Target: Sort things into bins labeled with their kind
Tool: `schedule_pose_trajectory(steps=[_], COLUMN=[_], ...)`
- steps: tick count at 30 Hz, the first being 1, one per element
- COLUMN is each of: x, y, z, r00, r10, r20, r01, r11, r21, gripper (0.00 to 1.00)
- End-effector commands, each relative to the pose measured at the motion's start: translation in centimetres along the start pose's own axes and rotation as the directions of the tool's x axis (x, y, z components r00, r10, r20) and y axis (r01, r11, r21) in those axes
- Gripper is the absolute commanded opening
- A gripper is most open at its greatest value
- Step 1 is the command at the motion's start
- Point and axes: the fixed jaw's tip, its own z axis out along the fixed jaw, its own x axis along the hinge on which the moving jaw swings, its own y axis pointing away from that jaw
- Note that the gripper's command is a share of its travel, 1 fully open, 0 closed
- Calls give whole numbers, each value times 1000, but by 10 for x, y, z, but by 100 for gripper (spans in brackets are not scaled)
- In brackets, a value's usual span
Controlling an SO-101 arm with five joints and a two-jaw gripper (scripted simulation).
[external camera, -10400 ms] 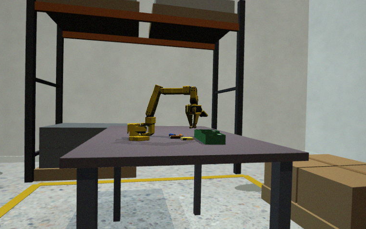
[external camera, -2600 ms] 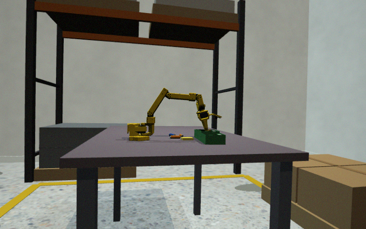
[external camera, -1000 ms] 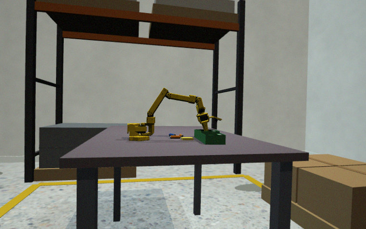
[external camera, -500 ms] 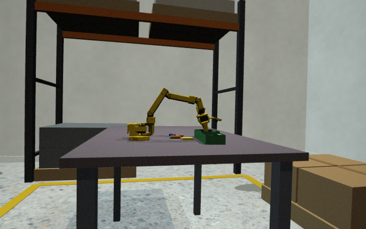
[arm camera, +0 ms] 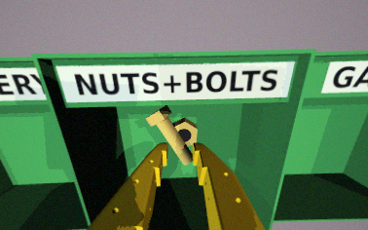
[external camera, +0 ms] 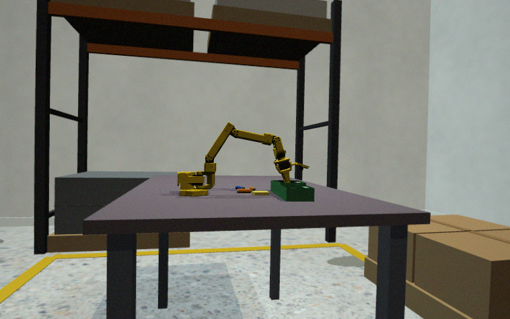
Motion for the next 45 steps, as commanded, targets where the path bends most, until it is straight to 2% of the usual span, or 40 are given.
schedule_pose_trajectory(steps=[1, 9, 21, 30, 32, 39, 45], x=[-10, -10, -10, -11, -11, -11, -10], y=[2, 2, 2, 2, 2, 2, 2], z=[-10, -10, -13, -35, -35, -54, -60], r00=[998, 998, 998, 998, 998, 998, 998], r10=[-1, -1, -1, -1, -1, -1, -1], r20=[59, 59, 59, 59, 59, 59, 59], r01=[1, 1, 1, 1, 1, 1, 1], r11=[1000, 1000, 1000, 1000, 1000, 1000, 1000], r21=[-3, -3, -3, -3, -3, -3, -3], gripper=[11, 16, 17, 17, 17, 17, 17])
